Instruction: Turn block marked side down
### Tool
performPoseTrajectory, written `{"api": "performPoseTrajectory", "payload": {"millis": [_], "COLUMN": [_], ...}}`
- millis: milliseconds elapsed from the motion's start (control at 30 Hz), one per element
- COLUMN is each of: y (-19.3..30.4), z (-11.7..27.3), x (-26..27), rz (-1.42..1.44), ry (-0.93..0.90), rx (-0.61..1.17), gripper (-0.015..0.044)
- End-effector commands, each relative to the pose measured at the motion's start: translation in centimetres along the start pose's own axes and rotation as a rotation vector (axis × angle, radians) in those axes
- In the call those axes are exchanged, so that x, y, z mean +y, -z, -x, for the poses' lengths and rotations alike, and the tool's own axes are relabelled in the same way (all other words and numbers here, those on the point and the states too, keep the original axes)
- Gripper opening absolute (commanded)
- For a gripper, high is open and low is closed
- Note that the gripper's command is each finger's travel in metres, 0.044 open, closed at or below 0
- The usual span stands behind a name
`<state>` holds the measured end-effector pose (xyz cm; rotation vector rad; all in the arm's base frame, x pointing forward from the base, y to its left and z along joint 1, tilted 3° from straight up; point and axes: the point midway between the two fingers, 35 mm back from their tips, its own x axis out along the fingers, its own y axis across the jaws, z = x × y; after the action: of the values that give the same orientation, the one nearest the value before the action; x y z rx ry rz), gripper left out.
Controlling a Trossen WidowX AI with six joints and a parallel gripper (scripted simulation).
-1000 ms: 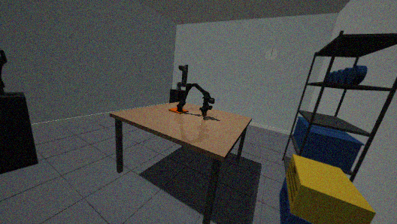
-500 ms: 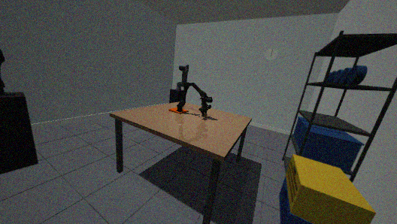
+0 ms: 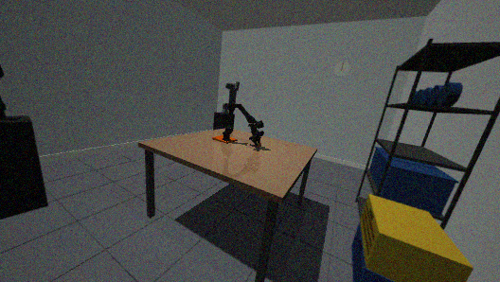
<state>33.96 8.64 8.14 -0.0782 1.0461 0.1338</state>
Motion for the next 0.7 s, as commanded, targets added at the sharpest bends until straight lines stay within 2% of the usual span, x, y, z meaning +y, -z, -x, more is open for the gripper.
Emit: {"api": "performPoseTrajectory", "payload": {"millis": [0,267,667], "y": [0.2,0.4,-0.1], "z": [0.1,0.2,-2.4], "x": [-0.1,-0.1,0.1], "rz": [-0.009,-0.01,-0.005], "ry": [0.003,0.002,0.005], "rx": [-0.076,-0.117,-0.29], "gripper": [0.0,0.0,0.0]}}
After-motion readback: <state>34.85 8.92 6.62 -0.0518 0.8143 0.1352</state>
